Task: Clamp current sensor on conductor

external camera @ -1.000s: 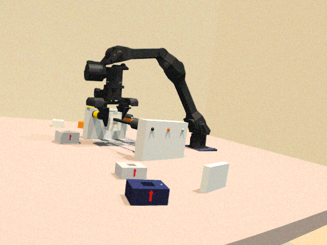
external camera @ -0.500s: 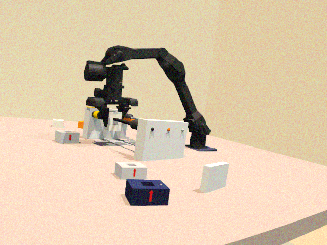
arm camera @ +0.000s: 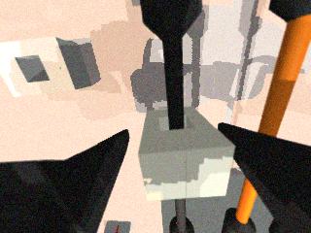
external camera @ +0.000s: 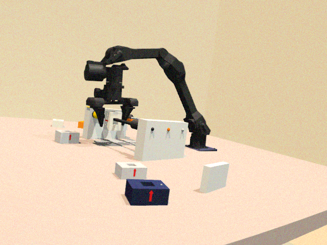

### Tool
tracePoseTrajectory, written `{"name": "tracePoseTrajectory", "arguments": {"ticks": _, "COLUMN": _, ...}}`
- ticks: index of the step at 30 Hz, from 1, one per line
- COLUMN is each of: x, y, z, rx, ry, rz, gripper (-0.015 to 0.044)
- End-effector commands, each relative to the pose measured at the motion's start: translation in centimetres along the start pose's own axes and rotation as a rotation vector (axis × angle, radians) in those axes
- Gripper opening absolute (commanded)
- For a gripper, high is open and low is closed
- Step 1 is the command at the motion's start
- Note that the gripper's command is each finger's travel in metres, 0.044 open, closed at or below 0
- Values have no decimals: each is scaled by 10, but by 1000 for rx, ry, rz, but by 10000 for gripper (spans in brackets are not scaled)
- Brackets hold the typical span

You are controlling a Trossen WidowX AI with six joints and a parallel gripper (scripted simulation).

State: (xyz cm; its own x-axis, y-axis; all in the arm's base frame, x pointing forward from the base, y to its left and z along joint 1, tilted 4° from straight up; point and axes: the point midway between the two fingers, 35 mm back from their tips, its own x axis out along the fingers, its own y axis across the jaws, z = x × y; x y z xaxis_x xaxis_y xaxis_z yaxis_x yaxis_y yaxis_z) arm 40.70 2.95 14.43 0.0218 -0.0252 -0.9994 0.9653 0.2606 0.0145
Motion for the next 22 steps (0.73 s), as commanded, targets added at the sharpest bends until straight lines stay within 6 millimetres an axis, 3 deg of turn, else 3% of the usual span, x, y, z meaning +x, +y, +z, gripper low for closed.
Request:
{"name": "tracePoseTrajectory", "arguments": {"ticks": 1, "x": 0, "y": 0, "z": 0, "rx": 0, "ry": 0, "rz": -1, "gripper": 440}}
{"name": "tracePoseTrajectory", "arguments": {"ticks": 3, "x": -8, "y": -2, "z": 0, "rx": 0, "ry": 1, "rz": 24, "gripper": 440}}
{"name": "tracePoseTrajectory", "arguments": {"ticks": 11, "x": -91, "y": -36, "z": 0, "rx": -10, "ry": -7, "rz": 318, "gripper": 440}}
{"name": "tracePoseTrajectory", "arguments": {"ticks": 17, "x": -105, "y": -37, "z": 1, "rx": -7, "ry": -20, "rz": 355, "gripper": 440}}
{"name": "tracePoseTrajectory", "arguments": {"ticks": 22, "x": -105, "y": -37, "z": 1, "rx": -7, "ry": -20, "rz": 355, "gripper": 440}}
